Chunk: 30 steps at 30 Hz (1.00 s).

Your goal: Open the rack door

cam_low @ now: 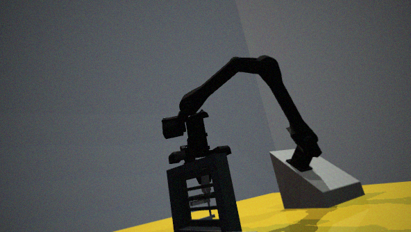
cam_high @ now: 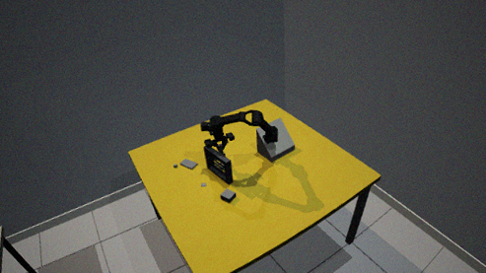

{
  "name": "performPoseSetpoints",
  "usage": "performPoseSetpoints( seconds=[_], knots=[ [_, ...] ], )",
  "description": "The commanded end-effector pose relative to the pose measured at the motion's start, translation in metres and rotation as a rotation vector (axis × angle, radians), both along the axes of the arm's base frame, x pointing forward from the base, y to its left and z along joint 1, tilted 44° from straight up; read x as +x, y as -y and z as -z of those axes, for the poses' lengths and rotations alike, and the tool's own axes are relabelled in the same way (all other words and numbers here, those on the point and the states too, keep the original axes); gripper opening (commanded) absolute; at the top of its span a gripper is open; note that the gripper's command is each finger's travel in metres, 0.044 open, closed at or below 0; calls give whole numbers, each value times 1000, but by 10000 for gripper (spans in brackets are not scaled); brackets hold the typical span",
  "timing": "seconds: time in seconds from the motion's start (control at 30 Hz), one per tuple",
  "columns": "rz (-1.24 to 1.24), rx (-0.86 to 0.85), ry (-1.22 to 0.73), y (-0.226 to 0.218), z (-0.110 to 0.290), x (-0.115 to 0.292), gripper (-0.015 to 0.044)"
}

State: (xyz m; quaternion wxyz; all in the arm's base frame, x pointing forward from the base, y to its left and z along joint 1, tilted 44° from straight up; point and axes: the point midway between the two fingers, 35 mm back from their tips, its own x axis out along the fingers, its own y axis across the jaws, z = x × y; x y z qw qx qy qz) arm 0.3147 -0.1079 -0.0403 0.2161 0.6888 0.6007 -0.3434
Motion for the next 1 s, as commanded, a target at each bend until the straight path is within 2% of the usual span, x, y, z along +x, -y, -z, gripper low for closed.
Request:
performPoseSetpoints(
  seconds=[0.0, 0.07, 0.4, 0.43, 0.53, 0.97],
  knots=[
    [30, 9, -25, -2, -1, 0, 15],
    [30, 9, -25, -2, -1, 0, 15],
    [30, 9, -25, -2, -1, 0, 277],
    [30, 9, -25, -2, -1, 0, 287],
    [-24, 6, 26, -2, -1, 0, 287],
    [-494, -22, 465, -2, -1, 0, 287]
  ],
)
